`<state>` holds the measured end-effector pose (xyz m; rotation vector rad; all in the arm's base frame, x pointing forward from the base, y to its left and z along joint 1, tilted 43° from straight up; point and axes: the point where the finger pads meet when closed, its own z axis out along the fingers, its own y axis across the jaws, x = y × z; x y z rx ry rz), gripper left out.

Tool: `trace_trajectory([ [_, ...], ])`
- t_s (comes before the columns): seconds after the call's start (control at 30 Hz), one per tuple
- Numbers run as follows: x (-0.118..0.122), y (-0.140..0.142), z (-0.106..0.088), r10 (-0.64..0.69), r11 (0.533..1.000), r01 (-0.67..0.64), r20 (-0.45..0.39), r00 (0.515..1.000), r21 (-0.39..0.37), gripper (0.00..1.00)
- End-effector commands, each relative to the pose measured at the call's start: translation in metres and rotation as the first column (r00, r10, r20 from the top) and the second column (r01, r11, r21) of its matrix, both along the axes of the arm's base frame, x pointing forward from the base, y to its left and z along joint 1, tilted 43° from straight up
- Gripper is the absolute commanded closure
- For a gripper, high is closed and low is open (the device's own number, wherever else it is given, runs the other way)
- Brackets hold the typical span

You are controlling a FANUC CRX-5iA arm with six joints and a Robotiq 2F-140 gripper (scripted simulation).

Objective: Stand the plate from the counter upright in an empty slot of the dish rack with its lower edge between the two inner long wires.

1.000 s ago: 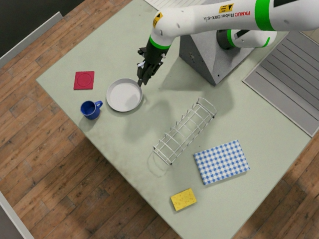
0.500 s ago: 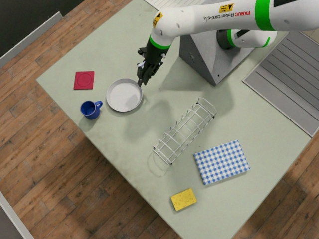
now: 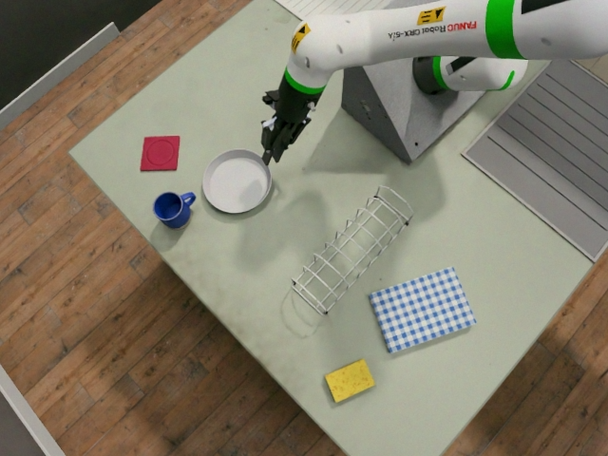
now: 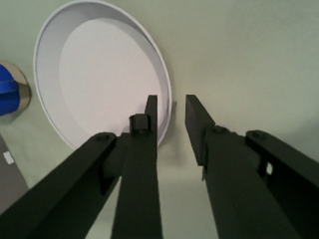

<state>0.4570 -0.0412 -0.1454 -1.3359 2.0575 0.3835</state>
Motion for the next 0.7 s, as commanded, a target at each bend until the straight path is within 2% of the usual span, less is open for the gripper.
trace_trajectory([
  [0.0, 0.0004, -0.0008, 0.0002, -0.001, 1.0, 0.001, 0.001, 1.0, -0.001, 0.76],
  [0.67, 0.0011, 0.0002, -0.001, -0.001, 1.0, 0.001, 0.001, 1.0, -0.001, 0.76],
])
